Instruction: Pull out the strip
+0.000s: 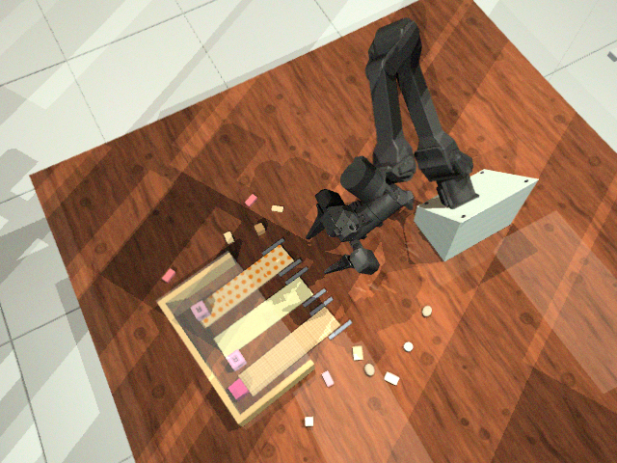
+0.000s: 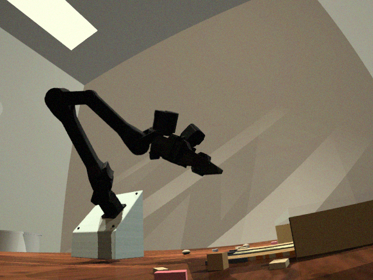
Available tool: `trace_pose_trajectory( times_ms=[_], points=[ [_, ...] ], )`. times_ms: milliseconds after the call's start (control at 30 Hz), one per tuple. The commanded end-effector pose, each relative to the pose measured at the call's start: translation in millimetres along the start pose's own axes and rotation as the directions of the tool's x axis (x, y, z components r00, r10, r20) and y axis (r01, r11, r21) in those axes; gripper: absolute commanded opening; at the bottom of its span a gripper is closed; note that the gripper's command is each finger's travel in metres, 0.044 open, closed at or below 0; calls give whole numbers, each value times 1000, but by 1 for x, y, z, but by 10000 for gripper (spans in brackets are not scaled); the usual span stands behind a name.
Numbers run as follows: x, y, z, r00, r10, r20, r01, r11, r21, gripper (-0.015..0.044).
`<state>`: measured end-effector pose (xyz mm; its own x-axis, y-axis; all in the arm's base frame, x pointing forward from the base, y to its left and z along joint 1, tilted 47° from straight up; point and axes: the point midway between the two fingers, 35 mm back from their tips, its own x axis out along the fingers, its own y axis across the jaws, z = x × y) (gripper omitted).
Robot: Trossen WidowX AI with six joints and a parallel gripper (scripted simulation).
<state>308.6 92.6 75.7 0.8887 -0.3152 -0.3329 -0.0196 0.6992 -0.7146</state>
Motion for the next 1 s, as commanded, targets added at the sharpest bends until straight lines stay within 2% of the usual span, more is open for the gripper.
trace_pose_trajectory(
  times_ms=[0,133,233,400,633,967],
  points=[
    [0,0,-1,1000,-3,-4,3,1000,-10,400],
    [0,0,-1,1000,-3,-4,3,1000,-10,400],
    [12,-1,2,998,-5,-57,3,999,-33,321],
    [51,-10,5,970,-12,-244,-12,995,-97,190],
    [98,-39,-3,864,-23,-502,-62,986,-152,6],
    [132,-105,-36,589,-25,-808,-162,976,-148,0]
  ],
)
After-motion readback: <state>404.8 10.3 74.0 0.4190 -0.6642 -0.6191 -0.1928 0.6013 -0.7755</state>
